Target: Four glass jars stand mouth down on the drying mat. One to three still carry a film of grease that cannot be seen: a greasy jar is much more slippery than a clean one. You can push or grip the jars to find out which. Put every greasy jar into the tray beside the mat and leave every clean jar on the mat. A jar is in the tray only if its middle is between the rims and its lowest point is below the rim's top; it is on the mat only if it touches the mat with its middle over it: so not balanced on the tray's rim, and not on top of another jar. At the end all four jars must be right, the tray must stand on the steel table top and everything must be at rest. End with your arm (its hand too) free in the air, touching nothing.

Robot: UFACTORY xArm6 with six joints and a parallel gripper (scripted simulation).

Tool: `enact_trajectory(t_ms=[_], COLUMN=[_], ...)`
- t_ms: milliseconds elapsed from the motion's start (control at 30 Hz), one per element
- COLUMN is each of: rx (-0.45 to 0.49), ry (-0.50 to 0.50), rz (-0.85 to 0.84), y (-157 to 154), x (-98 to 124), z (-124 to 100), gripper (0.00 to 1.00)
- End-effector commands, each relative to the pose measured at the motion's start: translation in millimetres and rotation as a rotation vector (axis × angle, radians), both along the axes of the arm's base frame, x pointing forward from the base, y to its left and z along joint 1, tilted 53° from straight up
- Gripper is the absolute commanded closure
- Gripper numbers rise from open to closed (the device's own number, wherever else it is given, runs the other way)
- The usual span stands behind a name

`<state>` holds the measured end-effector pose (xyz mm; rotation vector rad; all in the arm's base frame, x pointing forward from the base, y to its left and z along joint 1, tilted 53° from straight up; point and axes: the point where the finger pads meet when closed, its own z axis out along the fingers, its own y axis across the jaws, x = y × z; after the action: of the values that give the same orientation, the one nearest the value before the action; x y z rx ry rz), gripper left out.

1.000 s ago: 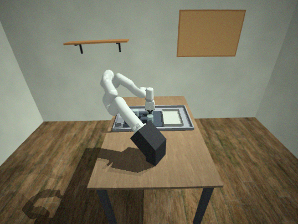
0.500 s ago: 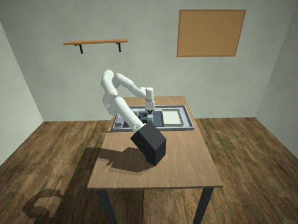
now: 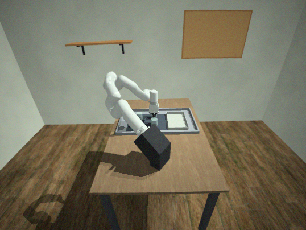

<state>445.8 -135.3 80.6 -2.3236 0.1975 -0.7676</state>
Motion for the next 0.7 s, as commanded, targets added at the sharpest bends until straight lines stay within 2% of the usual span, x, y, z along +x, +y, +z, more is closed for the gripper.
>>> enact_trajectory(t_ms=[0,667], rx=[-0.001,-0.001], ry=[-0.001,-0.001], rz=[-0.001,-0.001], y=[-0.8,-1.0], x=[-0.7,-3.8], z=[0.3,0.3], gripper=[1.00,1.00])
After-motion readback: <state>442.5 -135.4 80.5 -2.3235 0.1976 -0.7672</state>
